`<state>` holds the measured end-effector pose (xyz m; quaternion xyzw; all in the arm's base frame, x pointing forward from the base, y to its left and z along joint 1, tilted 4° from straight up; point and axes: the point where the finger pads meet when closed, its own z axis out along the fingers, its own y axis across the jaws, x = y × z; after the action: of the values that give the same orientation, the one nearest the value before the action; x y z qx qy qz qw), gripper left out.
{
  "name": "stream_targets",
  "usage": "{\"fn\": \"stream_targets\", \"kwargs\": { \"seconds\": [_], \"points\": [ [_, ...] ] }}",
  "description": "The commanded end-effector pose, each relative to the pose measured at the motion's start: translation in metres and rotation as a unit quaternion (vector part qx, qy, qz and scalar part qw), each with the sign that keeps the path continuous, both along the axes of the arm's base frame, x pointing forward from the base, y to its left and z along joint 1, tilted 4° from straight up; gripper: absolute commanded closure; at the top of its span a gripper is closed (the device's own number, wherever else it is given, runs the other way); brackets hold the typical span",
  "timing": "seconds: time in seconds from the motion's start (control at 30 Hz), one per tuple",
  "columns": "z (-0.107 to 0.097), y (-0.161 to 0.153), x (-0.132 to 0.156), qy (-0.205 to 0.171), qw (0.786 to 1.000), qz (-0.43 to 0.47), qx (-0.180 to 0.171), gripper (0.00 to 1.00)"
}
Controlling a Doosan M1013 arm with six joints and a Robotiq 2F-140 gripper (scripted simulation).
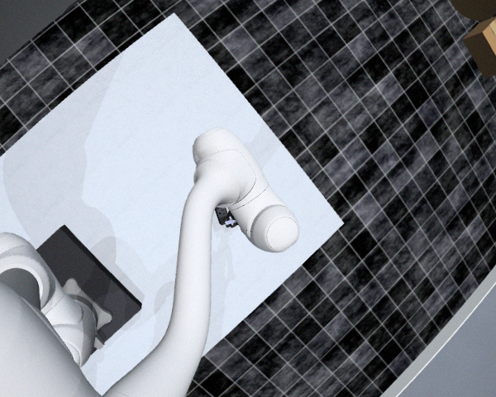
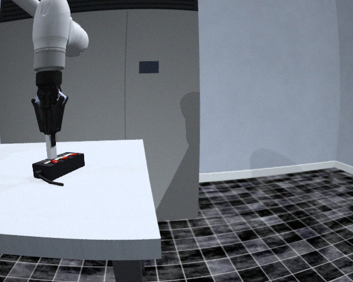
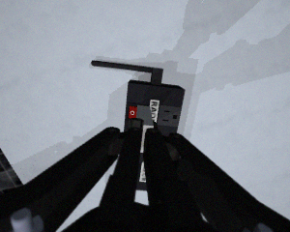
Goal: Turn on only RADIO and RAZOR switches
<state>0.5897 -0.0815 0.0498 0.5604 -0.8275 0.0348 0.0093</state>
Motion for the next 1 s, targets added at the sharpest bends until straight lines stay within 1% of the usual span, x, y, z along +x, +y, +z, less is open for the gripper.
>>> {"fn": "stream_targets", "kwargs": {
  "seconds": [0.0, 0.97],
  "points": [
    [0.0001, 0.0, 0.0, 0.0, 1.0, 0.0, 0.0, 1.0],
    [-0.0081, -0.0005, 0.0002, 0.0, 1.0, 0.0, 0.0, 1.0]
  ]
}}
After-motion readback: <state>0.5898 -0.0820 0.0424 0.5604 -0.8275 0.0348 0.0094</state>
